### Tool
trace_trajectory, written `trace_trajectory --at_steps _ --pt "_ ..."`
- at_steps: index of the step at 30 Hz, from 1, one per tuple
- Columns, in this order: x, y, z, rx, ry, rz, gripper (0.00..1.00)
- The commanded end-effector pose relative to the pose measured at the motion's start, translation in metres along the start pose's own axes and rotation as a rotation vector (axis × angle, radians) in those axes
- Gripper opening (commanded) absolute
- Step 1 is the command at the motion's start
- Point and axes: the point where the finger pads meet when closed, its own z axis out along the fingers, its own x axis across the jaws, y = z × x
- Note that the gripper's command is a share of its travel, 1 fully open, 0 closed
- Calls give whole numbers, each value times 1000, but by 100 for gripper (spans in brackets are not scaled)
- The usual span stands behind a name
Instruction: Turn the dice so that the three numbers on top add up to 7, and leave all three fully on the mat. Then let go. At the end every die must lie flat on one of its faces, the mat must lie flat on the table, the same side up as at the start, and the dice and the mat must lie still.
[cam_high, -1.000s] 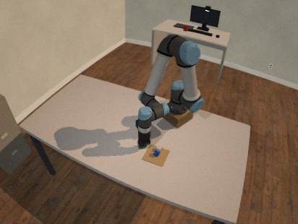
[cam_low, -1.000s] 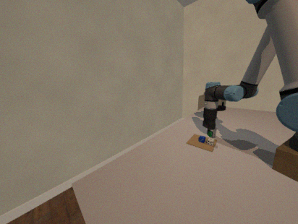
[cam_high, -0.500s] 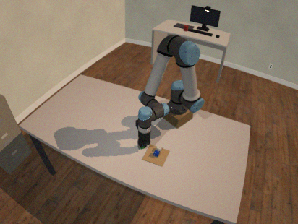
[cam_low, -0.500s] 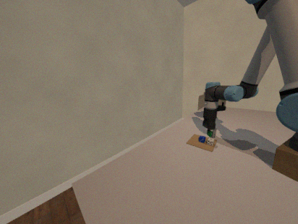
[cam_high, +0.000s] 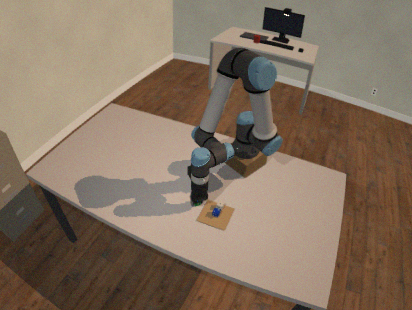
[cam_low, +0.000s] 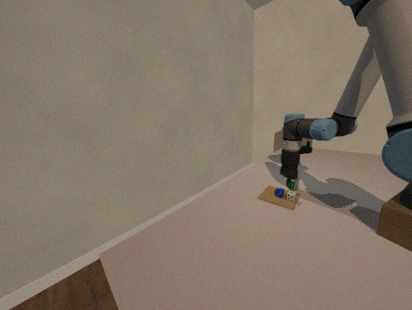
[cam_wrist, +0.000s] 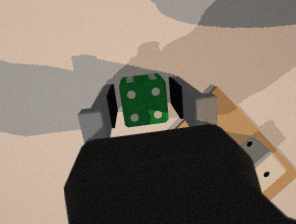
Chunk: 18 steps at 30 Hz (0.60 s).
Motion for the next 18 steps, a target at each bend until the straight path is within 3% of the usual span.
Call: trace_trajectory --at_steps 1,2,3,18 --pt "0 0 0 0 -1 0 87" --pt "0 0 0 0 -1 0 87" --pt "0 0 0 0 -1 0 57" --pt "0 0 0 0 -1 0 57"
